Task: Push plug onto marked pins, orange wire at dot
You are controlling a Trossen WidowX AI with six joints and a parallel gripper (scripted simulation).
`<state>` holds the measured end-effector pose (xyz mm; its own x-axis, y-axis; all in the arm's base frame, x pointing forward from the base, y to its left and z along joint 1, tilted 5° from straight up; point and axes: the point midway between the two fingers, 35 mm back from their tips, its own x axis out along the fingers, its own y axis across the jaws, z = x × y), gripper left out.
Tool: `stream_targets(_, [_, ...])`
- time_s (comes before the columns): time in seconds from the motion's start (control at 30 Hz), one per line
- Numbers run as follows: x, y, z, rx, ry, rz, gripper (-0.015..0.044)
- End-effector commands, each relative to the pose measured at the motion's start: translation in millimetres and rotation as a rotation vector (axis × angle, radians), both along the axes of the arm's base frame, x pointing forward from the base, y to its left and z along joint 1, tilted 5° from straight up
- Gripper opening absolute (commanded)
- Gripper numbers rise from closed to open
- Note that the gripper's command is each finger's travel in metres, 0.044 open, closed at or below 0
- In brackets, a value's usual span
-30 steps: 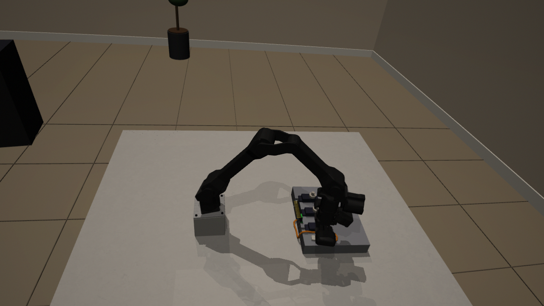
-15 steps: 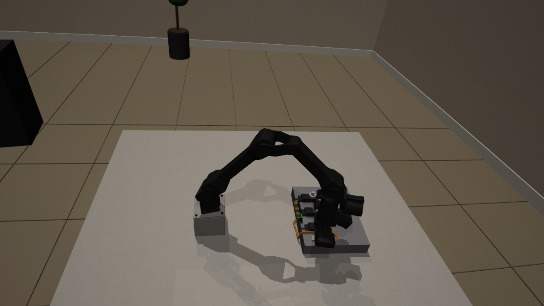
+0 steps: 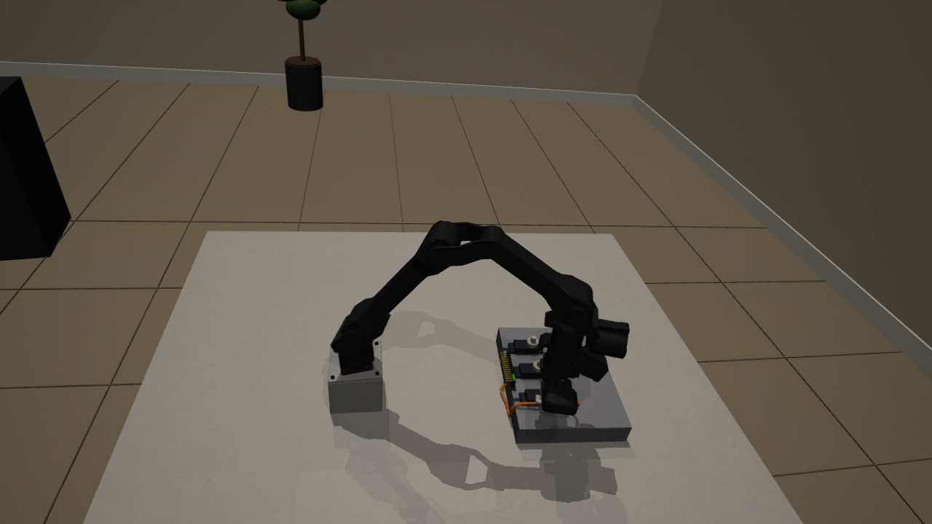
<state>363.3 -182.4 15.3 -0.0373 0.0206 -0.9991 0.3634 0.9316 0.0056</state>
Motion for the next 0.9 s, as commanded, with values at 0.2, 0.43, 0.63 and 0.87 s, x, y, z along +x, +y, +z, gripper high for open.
stream_targets(0.2, [-5,8,7,-0.001,0.006,-0.172,0.0000])
stream_targets(0.43, [-12,18,10,-0.009,0.012,-0.400,0.0000])
stream_targets(0.63, [-18,26,11,-0.016,0.017,-0.597,0.0000])
stream_targets(0.87, [-25,36,13,-0.025,0.023,-0.825,0.0000])
